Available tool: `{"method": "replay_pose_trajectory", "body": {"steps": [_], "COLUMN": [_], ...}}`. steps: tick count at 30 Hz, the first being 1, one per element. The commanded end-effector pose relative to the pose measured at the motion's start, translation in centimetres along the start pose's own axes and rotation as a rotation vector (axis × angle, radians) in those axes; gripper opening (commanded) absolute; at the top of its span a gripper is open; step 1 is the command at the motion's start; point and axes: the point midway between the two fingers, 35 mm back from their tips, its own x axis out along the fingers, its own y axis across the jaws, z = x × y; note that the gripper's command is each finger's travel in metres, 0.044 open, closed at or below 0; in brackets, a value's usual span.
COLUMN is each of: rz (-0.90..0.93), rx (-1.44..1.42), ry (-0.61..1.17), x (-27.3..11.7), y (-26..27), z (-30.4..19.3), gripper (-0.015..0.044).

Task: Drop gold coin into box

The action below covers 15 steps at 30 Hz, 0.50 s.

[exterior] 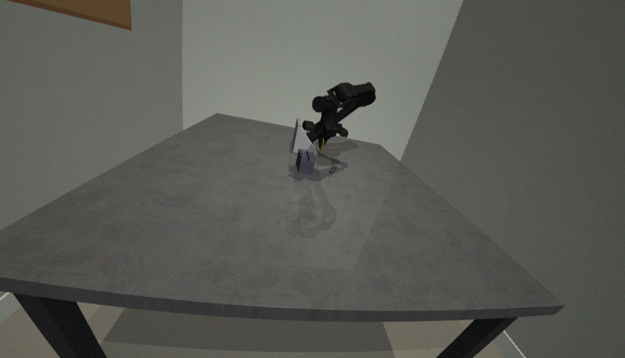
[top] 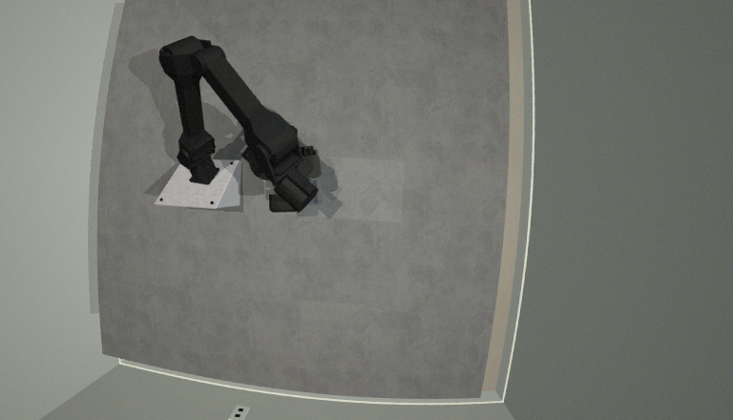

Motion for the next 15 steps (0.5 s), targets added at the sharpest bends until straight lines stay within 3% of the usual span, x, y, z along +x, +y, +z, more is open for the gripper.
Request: {"method": "replay_pose_trajectory", "body": {"steps": [1,15], "rz": [-0.001,0.002], "rx": [-0.006,-0.011], "ry": [0.004,0.004], "x": [0.2,0.3], "y": [-1.4,-4.9], "z": [0.0,-0.2], "gripper": [0.0000,0.0000]}}
